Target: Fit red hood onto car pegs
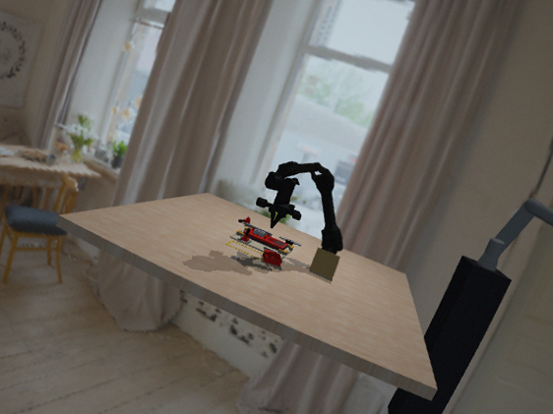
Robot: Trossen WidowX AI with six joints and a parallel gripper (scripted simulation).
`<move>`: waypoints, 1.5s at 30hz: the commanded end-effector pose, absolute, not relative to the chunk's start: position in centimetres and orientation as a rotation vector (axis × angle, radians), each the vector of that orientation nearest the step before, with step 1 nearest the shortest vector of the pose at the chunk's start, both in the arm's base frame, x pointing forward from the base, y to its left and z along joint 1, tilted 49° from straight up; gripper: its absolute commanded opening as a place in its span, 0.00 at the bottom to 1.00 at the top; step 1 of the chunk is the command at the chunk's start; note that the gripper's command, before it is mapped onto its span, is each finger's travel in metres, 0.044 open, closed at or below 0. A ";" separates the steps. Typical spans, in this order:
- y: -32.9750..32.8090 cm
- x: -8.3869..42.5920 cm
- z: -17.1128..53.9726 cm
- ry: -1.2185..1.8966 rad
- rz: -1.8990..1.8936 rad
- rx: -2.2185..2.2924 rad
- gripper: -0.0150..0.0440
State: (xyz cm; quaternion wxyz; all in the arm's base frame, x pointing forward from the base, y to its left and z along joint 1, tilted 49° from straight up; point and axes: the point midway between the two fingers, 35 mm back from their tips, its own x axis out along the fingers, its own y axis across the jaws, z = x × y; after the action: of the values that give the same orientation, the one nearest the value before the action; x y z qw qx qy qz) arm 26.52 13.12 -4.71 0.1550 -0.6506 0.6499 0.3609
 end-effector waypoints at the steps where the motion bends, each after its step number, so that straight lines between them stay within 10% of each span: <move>1: 13.6 26.4 -4.1 1.875 1.034 -1.856 0.25; 21: 13.4 26.6 -4.4 1.856 1.033 -1.866 0.25; 38: 11.8 24.3 -5.9 1.714 -0.404 -0.891 1.00; 45: 11.0 23.3 -6.4 1.433 -0.911 -0.400 1.00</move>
State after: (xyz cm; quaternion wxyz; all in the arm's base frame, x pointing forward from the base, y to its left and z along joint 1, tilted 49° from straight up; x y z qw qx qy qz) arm 24.62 11.91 -5.78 0.5522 -0.3799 0.7225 -0.1695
